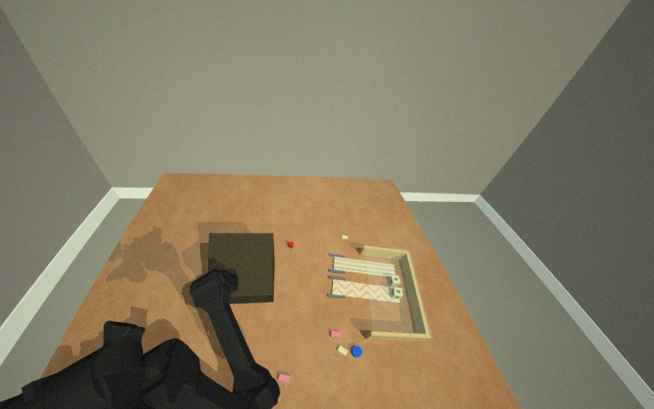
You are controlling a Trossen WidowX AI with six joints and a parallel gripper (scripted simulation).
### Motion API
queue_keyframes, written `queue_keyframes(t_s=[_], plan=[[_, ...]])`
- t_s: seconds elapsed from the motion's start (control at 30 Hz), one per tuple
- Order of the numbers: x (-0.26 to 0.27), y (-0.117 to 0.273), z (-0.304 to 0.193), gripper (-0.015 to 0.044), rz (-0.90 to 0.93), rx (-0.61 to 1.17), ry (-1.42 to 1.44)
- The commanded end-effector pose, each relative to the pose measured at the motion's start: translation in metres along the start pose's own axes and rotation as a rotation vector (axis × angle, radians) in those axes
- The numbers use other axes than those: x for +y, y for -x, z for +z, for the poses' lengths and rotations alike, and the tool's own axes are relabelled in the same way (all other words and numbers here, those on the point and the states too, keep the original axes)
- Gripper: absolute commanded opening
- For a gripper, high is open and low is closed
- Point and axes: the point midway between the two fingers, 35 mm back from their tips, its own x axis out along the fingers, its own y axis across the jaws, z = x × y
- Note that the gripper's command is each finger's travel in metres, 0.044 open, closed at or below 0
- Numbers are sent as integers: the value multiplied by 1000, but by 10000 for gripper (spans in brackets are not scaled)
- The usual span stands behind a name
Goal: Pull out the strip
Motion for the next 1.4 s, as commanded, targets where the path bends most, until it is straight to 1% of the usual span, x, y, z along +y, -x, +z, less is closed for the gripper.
queue_keyframes(t_s=[0.0, 0.07, 0.17, 0.37, 0.53, 0.77, 0.93, 1.07, 1.23, 1.37], plan=[[-1, 0, -2, 400, -8, 6, -5], [-11, 2, -19, 400, -68, 55, -45], [-29, 10, -57, 400, -207, 170, -129], [-56, 51, -134, 400, -495, 417, -273], [-64, 106, -190, 400, -741, 637, -370], [-49, 207, -246, 400, -1092, 963, -468], [-20, 285, -262, 400, -1343, 1208, -512], [13, 346, -260, 400, -1541, 1411, -532], [65, 413, -239, 400, -1781, 1675, -538], [111, 455, -209, 400, -1965, 1896, -528]])
